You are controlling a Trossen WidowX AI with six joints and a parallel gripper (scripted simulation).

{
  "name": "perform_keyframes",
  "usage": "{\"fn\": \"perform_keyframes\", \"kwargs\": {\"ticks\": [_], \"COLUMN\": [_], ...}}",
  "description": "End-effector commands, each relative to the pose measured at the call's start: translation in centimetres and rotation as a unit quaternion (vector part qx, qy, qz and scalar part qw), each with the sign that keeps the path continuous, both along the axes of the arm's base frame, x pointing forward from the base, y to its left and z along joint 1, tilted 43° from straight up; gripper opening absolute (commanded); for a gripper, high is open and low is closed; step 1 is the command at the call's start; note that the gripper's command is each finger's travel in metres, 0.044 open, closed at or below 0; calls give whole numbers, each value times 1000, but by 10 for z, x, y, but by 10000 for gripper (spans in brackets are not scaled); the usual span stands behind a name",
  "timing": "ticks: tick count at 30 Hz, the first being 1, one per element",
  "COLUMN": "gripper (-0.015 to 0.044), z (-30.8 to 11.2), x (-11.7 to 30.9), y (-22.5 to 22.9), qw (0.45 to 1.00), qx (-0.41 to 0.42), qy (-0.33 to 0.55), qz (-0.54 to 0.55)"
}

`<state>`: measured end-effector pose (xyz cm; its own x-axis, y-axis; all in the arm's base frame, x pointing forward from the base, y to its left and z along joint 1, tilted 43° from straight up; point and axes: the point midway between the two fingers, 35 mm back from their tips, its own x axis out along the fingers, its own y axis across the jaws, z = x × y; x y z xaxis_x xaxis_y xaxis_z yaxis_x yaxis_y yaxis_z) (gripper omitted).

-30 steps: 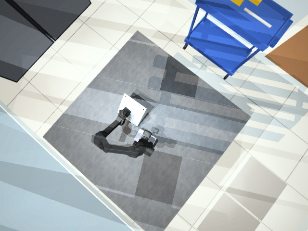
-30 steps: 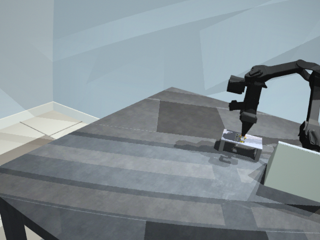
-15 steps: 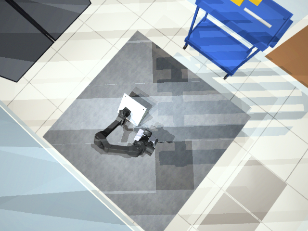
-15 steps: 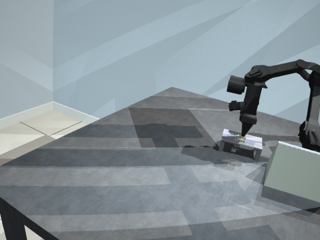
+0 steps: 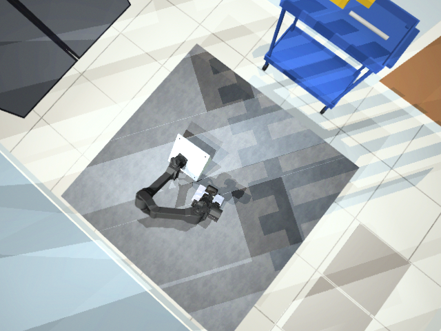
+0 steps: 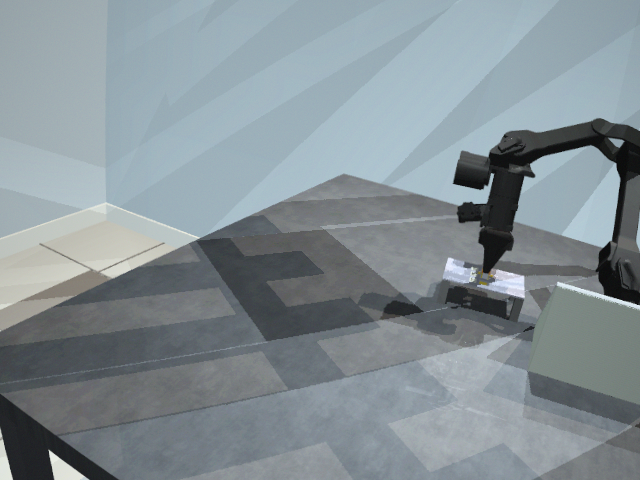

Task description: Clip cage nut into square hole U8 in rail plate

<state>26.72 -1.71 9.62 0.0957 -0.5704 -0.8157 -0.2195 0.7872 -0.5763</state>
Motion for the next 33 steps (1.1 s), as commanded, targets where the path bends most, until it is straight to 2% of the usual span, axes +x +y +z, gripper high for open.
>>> {"fn": "perform_keyframes", "kwargs": {"ticks": [1, 33], "gripper": [26, 26], "z": [-2, -1], "x": [0, 0], "y": [0, 0], "qw": [1000, 1000], "qx": [-10, -7], "qy": [-2, -1], "qz": [-1, -1]}}
